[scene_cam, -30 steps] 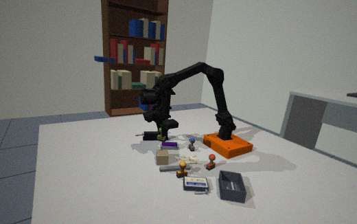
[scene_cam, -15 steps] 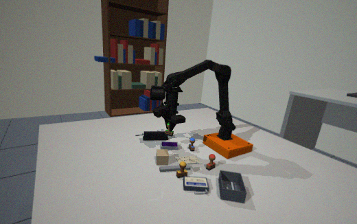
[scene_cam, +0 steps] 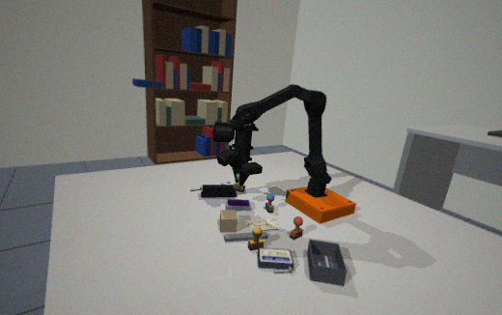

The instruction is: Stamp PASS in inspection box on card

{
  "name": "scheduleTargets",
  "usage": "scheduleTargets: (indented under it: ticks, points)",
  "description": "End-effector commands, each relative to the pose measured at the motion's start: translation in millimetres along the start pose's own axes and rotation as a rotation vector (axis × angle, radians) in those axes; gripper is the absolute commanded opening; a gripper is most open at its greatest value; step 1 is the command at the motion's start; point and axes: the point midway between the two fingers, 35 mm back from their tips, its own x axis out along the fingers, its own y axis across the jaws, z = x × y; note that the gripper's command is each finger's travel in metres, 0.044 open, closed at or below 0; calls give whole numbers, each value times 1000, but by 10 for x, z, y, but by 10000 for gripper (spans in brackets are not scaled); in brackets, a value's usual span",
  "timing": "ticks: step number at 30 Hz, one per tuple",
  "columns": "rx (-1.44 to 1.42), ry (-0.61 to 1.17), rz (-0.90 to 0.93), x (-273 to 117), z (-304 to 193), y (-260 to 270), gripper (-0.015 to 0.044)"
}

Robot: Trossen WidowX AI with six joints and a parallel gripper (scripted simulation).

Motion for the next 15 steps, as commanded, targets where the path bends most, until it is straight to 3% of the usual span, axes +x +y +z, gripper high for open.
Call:
scheduleTargets:
  ticks: [1, 15]
  points:
    - [-4, 6, -1, 41, -12, -2, 0]
    - [-3, 6, -1, 134, -8, -2, 0]
